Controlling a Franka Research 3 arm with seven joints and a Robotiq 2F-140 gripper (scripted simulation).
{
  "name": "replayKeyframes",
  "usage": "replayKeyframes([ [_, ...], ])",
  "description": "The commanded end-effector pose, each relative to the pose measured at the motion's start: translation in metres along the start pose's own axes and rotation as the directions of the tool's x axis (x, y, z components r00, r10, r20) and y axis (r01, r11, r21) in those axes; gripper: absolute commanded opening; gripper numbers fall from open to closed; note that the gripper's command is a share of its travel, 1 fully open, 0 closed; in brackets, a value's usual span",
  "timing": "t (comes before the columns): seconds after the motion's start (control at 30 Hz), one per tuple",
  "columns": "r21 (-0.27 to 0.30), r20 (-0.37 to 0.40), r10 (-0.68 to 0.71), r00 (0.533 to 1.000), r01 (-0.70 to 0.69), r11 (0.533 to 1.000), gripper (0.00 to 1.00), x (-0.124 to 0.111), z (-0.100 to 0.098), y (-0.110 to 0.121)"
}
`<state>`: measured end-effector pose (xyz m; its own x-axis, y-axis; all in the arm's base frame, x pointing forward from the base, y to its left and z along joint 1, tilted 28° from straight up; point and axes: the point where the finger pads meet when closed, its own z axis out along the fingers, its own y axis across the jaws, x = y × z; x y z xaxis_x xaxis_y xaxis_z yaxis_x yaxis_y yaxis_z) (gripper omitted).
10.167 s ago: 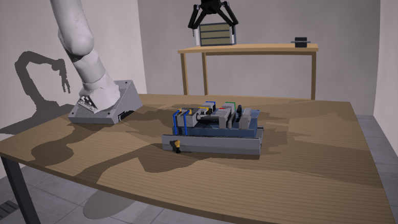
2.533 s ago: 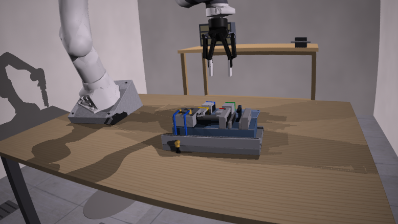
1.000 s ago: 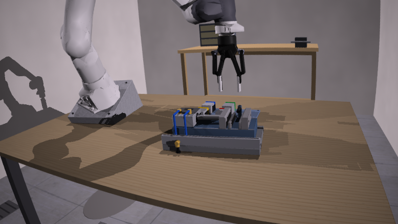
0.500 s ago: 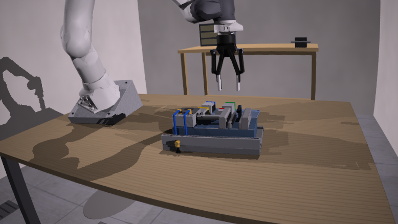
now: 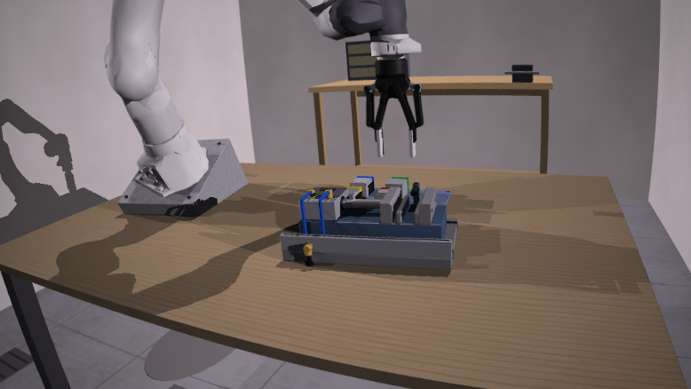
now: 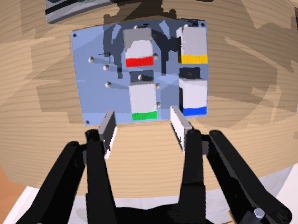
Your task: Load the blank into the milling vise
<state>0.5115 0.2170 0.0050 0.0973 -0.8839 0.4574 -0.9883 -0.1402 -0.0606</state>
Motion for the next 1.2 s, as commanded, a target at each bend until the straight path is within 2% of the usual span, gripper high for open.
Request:
replayKeyframes([
  [0.0, -0.002, -0.005, -0.004, 1.000, 0.004, 1.000, 0.48, 0.0018, 0.0005, 0.0013],
  [1.17, -0.002, -0.005, -0.004, 1.000, 0.004, 1.000, 0.48, 0.0034, -0.0009, 0.0022],
])
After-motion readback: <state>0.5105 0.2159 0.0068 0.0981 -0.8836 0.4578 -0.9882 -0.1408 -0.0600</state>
